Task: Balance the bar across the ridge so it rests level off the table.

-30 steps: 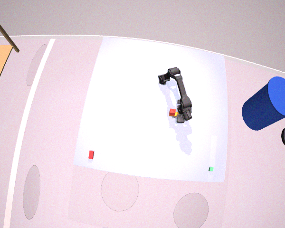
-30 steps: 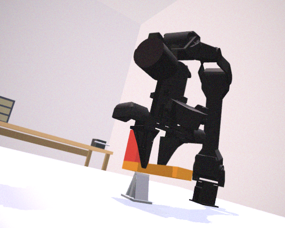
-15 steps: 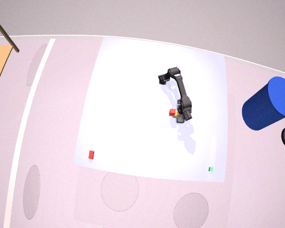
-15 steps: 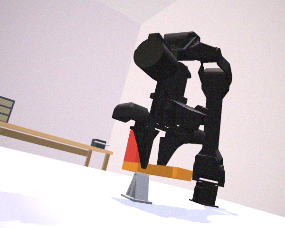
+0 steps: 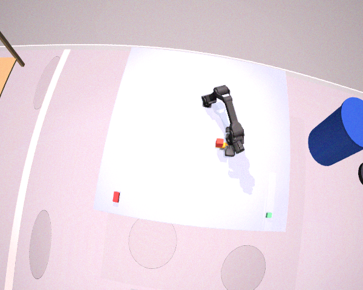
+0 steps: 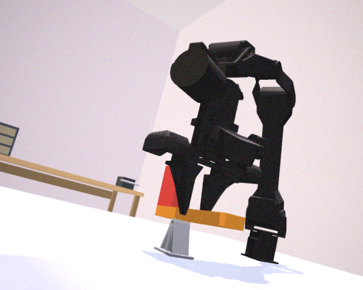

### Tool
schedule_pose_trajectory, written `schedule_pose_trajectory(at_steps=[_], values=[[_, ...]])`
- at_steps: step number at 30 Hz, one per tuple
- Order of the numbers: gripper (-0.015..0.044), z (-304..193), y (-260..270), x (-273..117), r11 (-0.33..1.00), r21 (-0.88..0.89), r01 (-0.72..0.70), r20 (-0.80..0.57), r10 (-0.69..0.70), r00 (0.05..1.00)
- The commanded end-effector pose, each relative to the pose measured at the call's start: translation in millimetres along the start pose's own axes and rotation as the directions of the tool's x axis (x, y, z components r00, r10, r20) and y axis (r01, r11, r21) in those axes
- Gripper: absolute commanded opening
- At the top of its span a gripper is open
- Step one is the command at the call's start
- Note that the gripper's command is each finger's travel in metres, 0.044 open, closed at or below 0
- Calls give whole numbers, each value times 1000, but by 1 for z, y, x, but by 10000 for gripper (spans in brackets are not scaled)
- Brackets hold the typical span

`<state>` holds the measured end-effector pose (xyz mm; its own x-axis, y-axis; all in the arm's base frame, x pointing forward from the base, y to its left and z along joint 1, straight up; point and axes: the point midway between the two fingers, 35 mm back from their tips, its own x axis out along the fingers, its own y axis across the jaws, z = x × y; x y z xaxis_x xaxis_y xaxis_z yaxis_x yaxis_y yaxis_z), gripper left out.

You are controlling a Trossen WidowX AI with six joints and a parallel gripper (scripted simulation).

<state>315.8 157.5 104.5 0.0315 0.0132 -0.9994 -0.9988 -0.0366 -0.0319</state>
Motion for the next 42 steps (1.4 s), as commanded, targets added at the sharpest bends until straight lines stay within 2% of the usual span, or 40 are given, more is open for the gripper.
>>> schedule_pose_trajectory(at_steps=[1,42], values=[[0,0,0,1,1000,1,-1,2,1,1000],[0,1,1,5,1000,1,-1,2,1,1000]])
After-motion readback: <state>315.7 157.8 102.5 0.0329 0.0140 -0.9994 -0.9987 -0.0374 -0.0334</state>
